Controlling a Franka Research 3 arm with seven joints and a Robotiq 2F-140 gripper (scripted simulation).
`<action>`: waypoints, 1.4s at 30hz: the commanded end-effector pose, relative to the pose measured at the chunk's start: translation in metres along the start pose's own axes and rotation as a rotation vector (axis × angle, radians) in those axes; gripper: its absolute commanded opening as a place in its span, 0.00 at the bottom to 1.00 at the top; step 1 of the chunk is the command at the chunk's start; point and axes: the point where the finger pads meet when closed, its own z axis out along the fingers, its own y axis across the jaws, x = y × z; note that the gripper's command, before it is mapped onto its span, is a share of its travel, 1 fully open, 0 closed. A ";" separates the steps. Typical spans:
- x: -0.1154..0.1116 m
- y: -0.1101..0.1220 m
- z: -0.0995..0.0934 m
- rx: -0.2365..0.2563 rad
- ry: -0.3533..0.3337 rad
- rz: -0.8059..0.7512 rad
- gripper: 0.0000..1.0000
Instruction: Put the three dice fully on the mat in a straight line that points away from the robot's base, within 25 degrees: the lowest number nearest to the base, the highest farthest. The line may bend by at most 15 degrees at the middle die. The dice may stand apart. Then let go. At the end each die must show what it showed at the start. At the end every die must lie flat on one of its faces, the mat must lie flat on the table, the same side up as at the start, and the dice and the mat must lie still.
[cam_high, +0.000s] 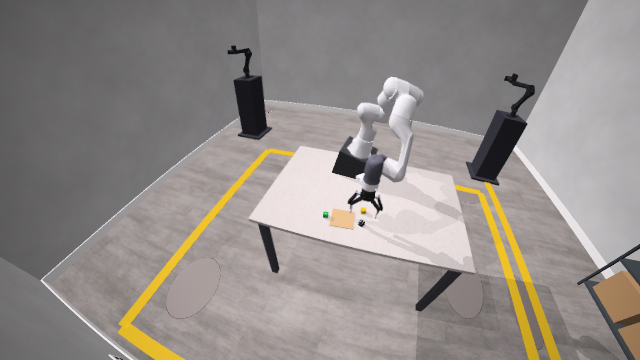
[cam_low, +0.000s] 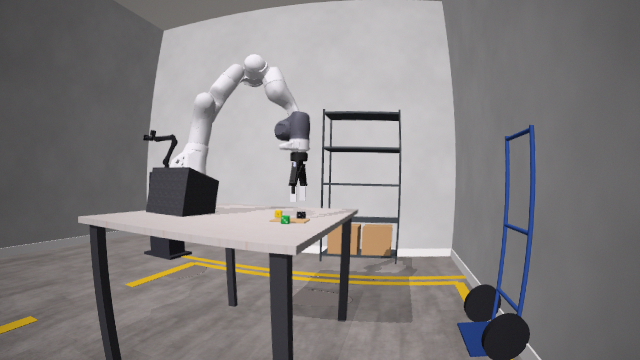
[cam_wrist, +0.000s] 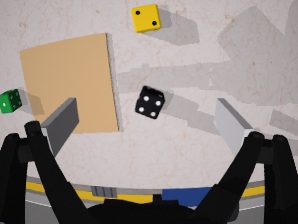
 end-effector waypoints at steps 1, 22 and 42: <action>0.000 0.001 -0.006 -0.001 0.004 0.009 1.00; 0.000 0.001 -0.075 -0.001 0.004 0.009 1.00; -0.010 -0.044 -0.073 -0.001 0.004 -0.015 1.00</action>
